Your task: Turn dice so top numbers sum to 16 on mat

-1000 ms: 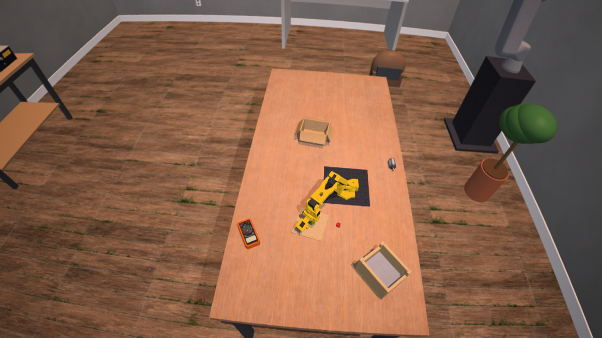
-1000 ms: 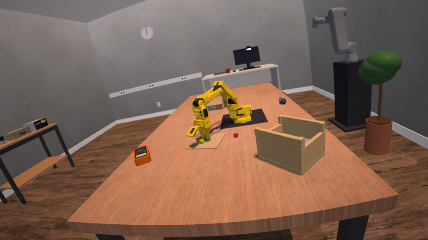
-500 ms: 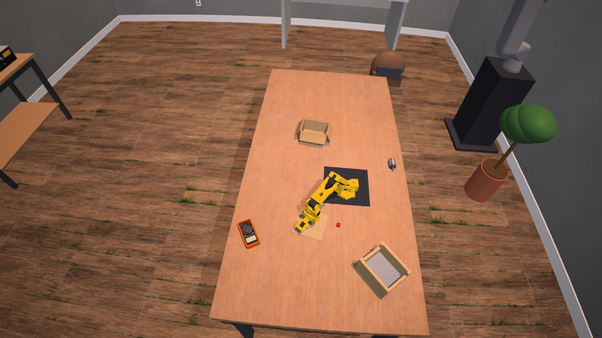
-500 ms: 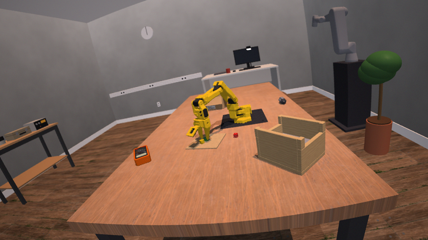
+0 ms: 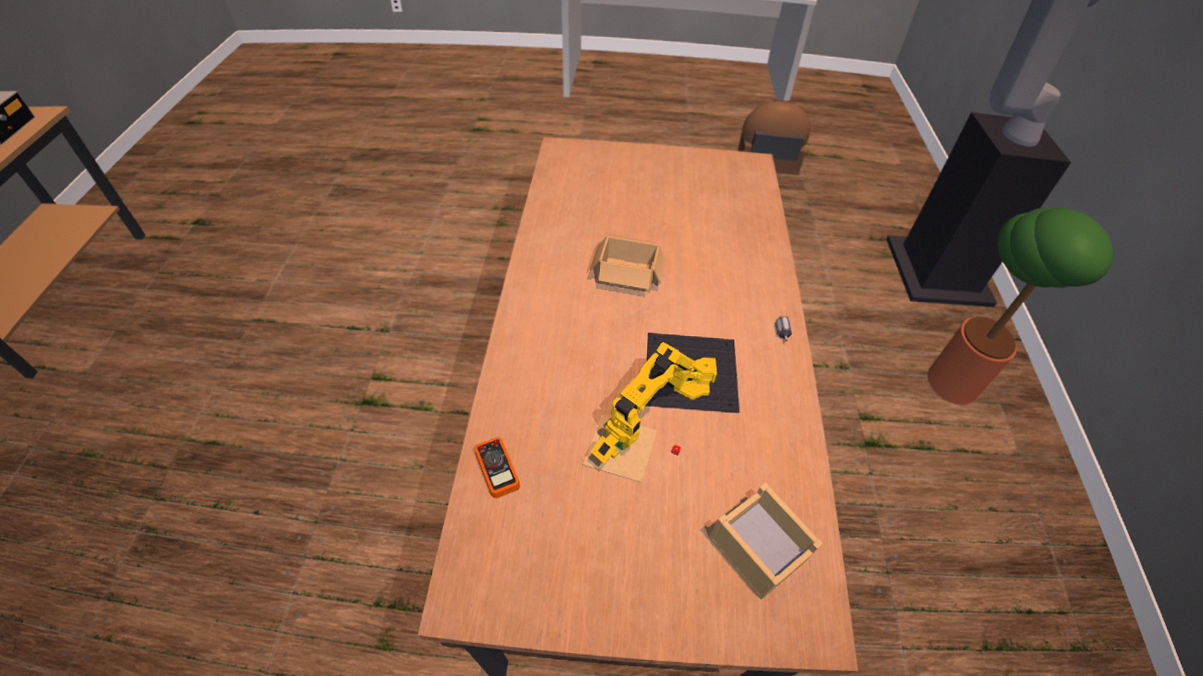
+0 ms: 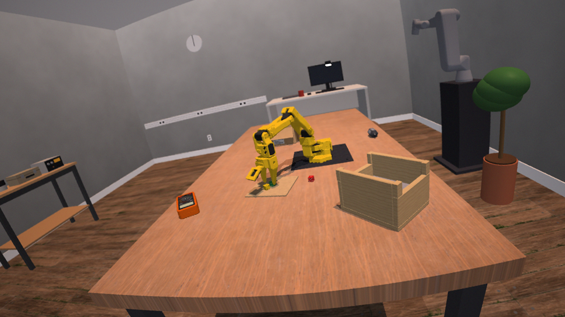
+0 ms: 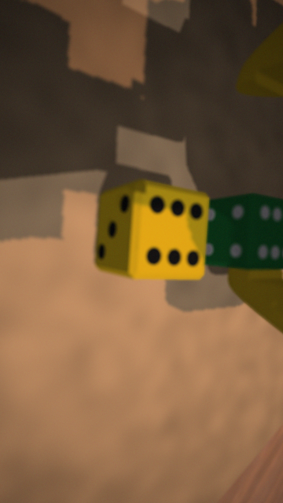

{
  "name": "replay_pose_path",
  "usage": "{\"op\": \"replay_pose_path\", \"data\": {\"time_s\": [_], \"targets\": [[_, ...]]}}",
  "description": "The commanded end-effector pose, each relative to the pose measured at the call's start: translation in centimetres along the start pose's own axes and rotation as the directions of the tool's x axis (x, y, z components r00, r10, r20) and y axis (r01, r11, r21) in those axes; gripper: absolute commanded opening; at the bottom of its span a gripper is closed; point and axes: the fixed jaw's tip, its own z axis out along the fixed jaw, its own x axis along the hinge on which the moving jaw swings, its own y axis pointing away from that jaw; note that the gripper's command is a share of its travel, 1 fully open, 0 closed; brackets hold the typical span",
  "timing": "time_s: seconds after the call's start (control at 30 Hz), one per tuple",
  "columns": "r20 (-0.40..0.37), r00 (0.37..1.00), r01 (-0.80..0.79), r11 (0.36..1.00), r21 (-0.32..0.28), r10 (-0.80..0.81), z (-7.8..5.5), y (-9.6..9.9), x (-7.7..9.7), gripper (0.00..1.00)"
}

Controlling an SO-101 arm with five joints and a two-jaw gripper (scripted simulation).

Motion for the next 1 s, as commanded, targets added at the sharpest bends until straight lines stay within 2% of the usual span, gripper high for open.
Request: {"op": "replay_pose_path", "data": {"time_s": [0.0, 0.13, 0.33, 0.4, 0.67, 0.97], "targets": [[-0.028, 1.0, 0.001, 1.0, 0.001, -0.001, 0.5, 0.2, 0.4, 0.27], [-0.019, 1.0, 0.001, 1.0, 0.0, -0.001, -0.2, 0.2, 0.3, 0.27], [0.007, 1.0, 0.0, 1.0, -0.001, 0.0, -2.3, 0.2, 0.2, 0.27], [0.007, 1.0, 0.0, 1.0, -0.001, 0.0, -2.3, 0.2, 0.2, 0.27], [0.038, 0.999, -0.001, 1.0, -0.004, 0.001, -4.7, 0.2, 0.3, 0.27], [0.067, 0.998, -0.001, 1.0, -0.006, 0.001, -5.3, 0.2, 0.0, 0.27]]}}
